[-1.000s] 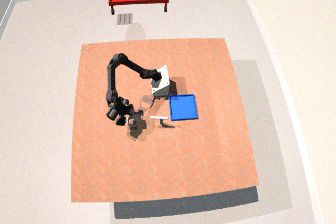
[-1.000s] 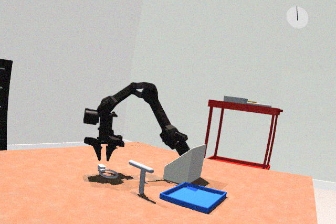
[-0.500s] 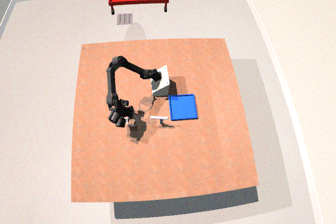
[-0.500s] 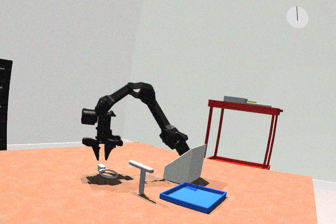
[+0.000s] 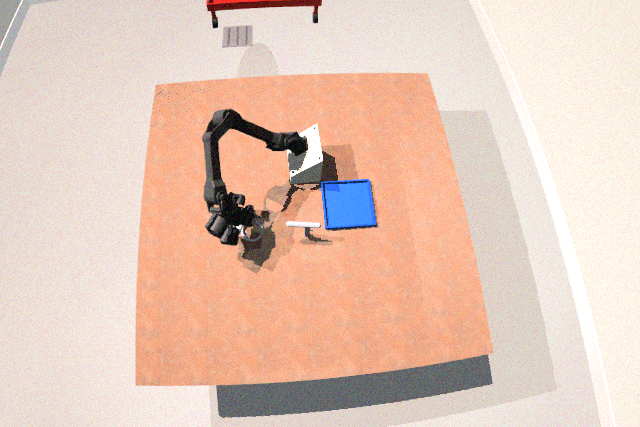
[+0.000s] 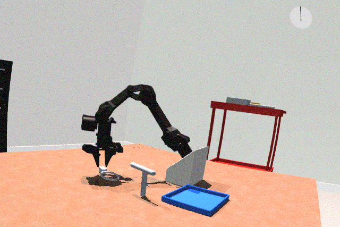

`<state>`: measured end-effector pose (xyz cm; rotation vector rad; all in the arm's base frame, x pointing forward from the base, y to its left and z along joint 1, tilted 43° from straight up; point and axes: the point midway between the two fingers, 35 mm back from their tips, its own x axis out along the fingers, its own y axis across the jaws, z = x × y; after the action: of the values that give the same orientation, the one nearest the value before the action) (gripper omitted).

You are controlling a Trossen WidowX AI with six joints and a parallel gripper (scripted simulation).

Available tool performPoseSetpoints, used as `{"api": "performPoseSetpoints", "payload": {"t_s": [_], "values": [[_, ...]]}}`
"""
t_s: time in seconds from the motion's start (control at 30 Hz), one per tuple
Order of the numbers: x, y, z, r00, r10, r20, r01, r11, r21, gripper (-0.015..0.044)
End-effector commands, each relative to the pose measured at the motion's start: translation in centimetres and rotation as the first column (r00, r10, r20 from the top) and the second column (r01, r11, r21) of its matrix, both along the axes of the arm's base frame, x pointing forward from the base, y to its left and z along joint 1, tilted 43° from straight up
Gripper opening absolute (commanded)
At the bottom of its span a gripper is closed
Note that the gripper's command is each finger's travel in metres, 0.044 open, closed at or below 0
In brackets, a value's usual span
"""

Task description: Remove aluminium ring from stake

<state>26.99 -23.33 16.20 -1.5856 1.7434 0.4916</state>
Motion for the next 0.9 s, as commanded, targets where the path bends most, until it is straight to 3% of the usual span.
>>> {"api": "performPoseSetpoints", "payload": {"t_s": [0.0, 0.37, 0.43, 0.87], "values": [[-0.1, -0.4, -0.81, 1.0, 0.003, -0.008, -0.003, 1.0, 0.006, 0.02], [-0.16, -1.12, -1.56, 1.0, 0.003, -0.008, -0.003, 1.0, 0.005, 0.02], [-0.1, -1.1, -1.21, 1.0, -0.001, -0.003, 0.001, 1.0, 0.0, 0.0147], [-0.1, -1.1, -1.21, 1.0, -0.001, -0.003, 0.001, 1.0, 0.0, 0.0061]]}}
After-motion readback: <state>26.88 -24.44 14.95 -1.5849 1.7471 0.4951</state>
